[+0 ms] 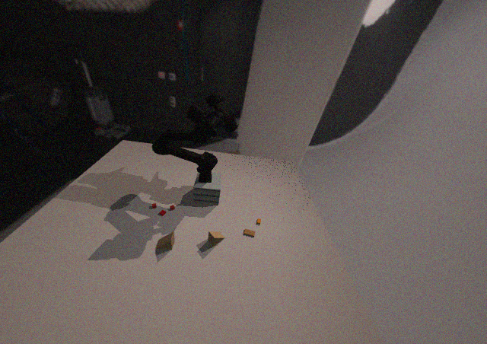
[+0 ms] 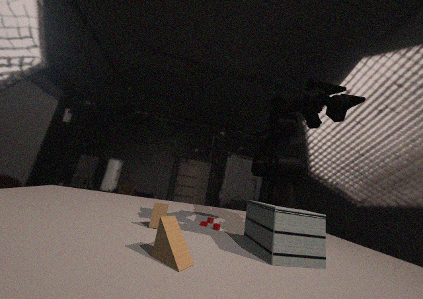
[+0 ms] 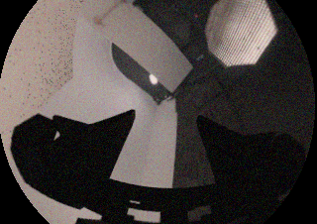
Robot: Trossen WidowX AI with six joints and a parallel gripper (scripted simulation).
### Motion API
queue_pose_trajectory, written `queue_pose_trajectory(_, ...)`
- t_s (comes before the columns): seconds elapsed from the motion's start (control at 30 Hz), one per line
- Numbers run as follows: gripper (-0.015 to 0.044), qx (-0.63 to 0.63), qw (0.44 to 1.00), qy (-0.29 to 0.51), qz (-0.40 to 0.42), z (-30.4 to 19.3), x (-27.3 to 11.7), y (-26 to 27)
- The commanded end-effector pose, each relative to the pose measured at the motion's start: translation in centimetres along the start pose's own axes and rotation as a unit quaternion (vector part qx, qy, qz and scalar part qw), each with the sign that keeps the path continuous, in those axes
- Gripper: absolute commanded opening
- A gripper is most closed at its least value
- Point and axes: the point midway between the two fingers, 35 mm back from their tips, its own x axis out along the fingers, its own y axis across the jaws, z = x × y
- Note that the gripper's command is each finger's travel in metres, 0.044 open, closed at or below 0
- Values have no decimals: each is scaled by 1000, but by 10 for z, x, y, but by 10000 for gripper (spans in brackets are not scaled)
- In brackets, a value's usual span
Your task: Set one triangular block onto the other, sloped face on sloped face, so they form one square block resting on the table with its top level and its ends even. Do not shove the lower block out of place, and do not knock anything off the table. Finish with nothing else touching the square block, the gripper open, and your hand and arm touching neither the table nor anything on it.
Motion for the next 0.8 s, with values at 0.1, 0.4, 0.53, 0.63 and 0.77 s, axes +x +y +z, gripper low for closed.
queue_pose_trajectory(0.1, 440, 45, 997, 67, 17, -35, 1, 10)
queue_pose_trajectory(0.4, 440, 182, 924, 323, 96, -155, -41, 72)
queue_pose_trajectory(0.53, 440, 229, 860, 434, 138, -194, -82, 107)
queue_pose_trajectory(0.63, 440, 260, 801, 512, 172, -215, -121, 133)
queue_pose_trajectory(0.77, 440, 299, 704, 607, 214, -229, -178, 166)
